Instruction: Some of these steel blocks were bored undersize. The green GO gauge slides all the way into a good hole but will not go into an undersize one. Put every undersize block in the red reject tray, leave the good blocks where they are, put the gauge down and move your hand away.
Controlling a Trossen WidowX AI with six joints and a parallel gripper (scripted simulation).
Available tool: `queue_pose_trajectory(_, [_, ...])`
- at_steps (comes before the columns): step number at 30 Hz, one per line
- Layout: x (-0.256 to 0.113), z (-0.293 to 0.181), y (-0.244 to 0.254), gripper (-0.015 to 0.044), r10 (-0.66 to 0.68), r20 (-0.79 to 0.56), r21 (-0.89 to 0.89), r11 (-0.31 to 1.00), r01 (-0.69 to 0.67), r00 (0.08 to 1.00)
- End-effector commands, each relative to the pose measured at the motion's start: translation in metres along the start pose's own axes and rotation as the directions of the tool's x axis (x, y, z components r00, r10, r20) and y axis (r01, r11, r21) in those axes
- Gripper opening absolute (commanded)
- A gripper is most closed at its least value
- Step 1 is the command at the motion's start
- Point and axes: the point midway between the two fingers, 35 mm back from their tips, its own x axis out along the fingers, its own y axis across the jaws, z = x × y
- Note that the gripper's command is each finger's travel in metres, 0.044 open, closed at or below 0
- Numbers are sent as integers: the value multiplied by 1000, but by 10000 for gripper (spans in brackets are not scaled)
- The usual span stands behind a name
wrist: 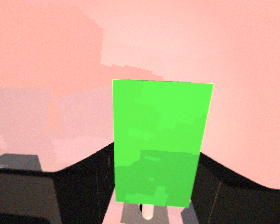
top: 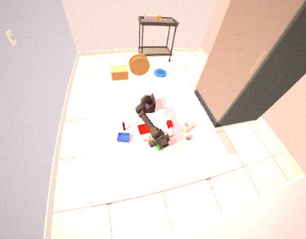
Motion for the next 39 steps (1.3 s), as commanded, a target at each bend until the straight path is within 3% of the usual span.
queue_pose_trajectory(1, [4,2,2,0,-6,5,-8,1000,6,1000])
queue_pose_trajectory(39, [12,-8,1,0,-6,16,-9,1000,6,1000])
